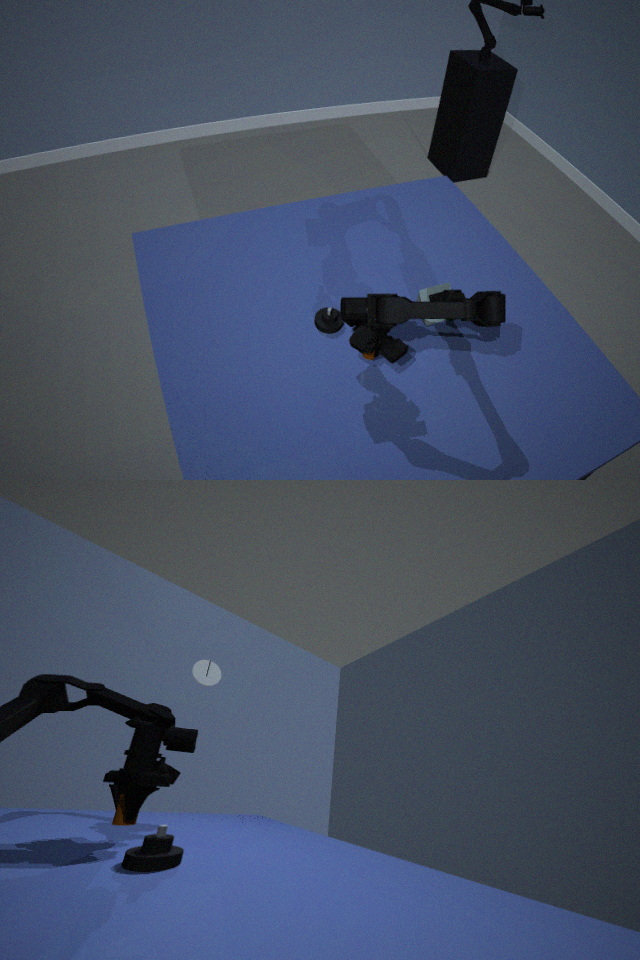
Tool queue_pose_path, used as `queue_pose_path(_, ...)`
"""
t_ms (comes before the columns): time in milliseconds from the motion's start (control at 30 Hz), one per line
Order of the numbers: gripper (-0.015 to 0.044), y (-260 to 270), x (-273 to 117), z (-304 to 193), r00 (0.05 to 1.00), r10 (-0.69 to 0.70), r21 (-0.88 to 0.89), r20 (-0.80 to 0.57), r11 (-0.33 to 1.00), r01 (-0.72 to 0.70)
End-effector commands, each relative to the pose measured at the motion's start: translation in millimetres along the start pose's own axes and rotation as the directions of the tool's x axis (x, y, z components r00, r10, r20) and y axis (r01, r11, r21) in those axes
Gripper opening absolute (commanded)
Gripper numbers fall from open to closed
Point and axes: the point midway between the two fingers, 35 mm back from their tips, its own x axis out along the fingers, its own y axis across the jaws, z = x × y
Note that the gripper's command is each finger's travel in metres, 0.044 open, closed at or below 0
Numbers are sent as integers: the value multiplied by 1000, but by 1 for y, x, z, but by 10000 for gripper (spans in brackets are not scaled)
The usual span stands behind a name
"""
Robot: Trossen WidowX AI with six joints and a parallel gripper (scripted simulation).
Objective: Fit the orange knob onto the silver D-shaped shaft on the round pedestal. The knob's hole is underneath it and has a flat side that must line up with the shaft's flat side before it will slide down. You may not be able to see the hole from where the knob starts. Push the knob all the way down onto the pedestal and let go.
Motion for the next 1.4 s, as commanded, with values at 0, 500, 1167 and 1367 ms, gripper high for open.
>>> queue_pose_path(0, 0, 0, 20, 1, 1000, 13, 4, -4, 1000, -13)
queue_pose_path(500, 105, 1, 36, -2, 1000, 23, -3, -17, 1000, -23)
queue_pose_path(1167, 240, 1, 36, -2, 1000, 23, -3, -17, 1000, -23)
queue_pose_path(1367, 371, -3, -20, 1, 1000, 18, 2, -16, 1000, -18)
